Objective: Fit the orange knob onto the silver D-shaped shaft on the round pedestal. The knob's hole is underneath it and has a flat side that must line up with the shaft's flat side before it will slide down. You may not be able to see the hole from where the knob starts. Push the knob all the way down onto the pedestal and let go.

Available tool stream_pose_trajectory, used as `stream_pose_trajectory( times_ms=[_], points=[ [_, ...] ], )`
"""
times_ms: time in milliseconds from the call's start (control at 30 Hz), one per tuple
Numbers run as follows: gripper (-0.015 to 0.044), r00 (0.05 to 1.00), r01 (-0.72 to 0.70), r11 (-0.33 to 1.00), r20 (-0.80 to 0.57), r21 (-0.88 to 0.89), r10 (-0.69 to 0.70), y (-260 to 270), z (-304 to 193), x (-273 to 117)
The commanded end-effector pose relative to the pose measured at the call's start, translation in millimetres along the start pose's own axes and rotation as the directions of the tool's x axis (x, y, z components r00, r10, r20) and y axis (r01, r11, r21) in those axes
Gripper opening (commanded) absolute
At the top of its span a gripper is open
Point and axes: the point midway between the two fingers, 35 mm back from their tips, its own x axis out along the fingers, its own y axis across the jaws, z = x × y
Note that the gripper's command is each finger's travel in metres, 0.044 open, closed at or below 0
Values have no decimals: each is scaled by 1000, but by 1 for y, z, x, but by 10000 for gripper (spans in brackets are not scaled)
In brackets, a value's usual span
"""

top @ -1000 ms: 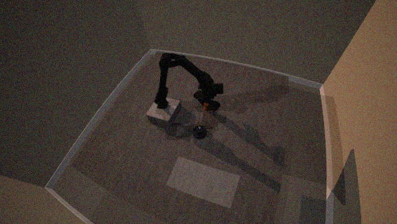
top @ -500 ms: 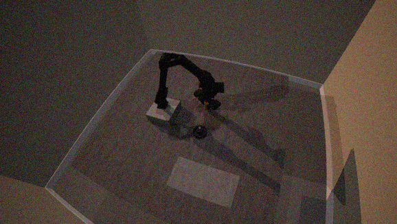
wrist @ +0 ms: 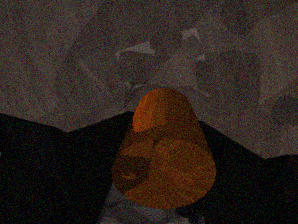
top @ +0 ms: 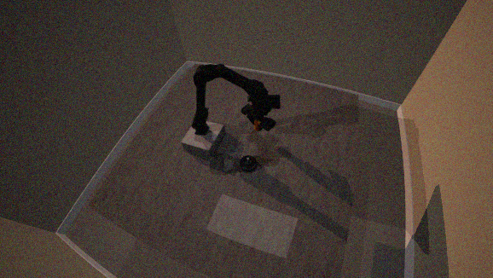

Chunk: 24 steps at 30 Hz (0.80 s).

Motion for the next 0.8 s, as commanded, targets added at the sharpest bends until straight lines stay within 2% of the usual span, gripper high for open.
stream_pose_trajectory(
  times_ms=[0,767],
  points=[
    [0,1000,10,1000,13,-5,-10,-2,2,-15],
    [0,1000,10,1000,12,-5,-10,-1,0,-81]
  ],
)
